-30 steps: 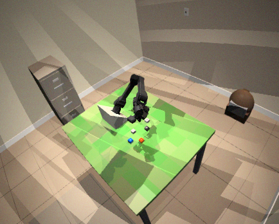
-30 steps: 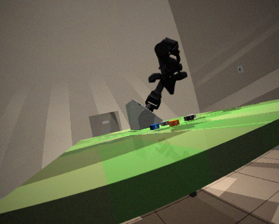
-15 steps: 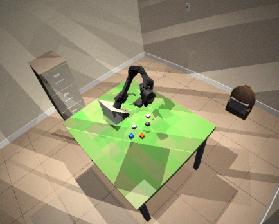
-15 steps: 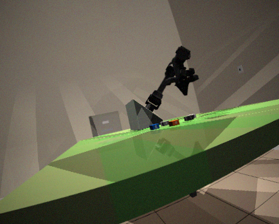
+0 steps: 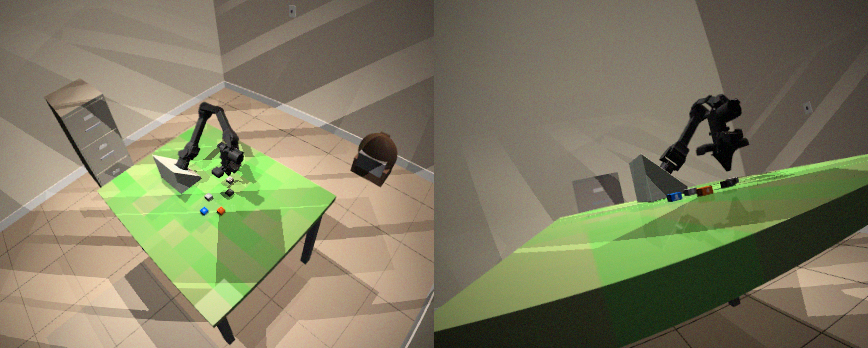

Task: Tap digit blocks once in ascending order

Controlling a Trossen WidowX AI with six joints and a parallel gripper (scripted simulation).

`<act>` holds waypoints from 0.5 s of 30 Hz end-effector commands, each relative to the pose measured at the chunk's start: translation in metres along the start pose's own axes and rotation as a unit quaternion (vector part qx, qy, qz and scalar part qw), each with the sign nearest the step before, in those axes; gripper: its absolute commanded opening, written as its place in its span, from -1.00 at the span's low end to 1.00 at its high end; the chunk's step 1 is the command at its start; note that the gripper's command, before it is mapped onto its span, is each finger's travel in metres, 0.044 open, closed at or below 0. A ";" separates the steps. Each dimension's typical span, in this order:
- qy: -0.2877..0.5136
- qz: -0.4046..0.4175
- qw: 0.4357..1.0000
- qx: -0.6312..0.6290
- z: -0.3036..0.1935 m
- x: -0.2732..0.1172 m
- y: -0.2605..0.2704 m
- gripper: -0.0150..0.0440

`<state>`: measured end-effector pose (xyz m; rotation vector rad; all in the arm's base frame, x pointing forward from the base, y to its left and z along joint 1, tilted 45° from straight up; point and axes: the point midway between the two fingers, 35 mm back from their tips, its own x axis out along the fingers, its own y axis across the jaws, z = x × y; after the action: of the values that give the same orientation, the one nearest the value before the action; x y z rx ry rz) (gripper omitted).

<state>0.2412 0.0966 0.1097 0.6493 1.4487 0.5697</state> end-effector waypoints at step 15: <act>-0.003 0.003 1.000 0.000 0.000 0.028 0.002 -0.42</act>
<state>0.2423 0.1141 0.0956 0.6499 1.4383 0.5760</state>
